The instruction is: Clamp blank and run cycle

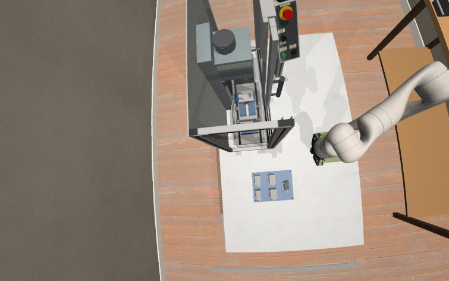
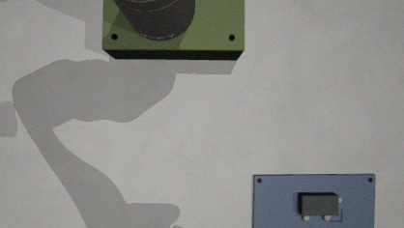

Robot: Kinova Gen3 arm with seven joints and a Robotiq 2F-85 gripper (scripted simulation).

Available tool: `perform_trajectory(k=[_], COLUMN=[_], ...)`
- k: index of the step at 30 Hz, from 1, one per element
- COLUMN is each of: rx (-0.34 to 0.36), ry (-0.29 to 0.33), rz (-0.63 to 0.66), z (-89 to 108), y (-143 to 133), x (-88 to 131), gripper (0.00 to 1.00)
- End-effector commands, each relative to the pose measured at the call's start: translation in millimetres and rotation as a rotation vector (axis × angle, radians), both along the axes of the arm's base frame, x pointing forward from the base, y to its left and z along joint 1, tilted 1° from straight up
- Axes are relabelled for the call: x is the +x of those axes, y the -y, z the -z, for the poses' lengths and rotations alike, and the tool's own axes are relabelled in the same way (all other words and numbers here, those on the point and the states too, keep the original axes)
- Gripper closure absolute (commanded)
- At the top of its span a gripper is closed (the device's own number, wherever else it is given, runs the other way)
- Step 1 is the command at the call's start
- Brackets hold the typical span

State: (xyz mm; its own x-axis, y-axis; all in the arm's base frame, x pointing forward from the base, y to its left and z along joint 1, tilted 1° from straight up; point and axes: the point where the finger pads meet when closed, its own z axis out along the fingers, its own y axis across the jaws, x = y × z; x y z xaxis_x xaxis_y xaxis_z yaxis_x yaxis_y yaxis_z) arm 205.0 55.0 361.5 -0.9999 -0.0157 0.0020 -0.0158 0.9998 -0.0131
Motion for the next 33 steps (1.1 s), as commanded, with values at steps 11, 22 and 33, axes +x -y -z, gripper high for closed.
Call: perform_trajectory(k=[11, 22, 33], rx=[0.003, 0.003, 0.001], ry=[-0.003, -0.003, -0.004], rz=[0.001, 0.001, 0.0], z=[6.4, 14.8, 19.6], y=[-41, -96, -127], x=[0, -3, -5], gripper=[0.9, 0.9, 0.9])
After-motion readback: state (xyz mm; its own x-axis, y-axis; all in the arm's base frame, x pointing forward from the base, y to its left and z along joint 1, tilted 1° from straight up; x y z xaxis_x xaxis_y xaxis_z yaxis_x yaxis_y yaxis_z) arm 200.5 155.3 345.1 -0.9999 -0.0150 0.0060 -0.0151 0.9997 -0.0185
